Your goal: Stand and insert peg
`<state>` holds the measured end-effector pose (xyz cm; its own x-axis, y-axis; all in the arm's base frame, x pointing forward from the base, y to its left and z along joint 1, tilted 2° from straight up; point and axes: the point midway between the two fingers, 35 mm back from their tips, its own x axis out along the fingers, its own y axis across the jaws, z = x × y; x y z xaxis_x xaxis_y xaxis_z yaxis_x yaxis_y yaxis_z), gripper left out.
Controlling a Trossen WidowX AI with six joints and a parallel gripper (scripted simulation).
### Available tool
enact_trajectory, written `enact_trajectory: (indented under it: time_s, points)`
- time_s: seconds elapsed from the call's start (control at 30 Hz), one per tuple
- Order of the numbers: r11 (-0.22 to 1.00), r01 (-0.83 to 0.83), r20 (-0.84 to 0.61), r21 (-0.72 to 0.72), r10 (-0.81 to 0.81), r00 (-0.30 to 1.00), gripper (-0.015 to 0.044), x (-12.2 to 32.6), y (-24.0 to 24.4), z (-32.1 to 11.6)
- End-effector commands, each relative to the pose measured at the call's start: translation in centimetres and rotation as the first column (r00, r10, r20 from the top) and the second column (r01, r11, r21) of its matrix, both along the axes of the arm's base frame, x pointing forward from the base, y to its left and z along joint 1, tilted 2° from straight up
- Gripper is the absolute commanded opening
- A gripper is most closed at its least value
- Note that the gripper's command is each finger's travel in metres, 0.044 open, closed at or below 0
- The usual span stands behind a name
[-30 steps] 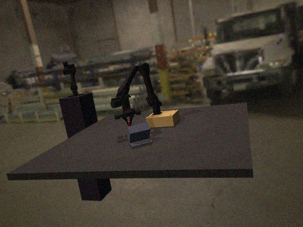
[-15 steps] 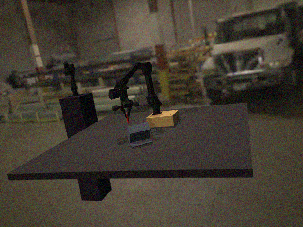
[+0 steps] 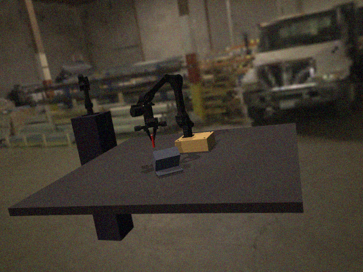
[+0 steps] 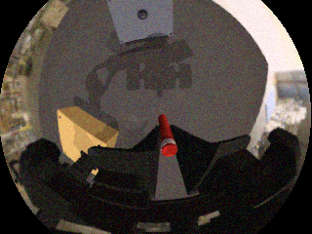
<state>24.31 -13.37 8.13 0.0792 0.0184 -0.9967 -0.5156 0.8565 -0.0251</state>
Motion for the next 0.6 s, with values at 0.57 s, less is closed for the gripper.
enact_trajectory:
  time_s: [0.57]
  points:
    - [0.986, 0.067, 0.195, 0.155, -0.097, 0.976, 0.0000, 3.4, 2.3, 0.1]
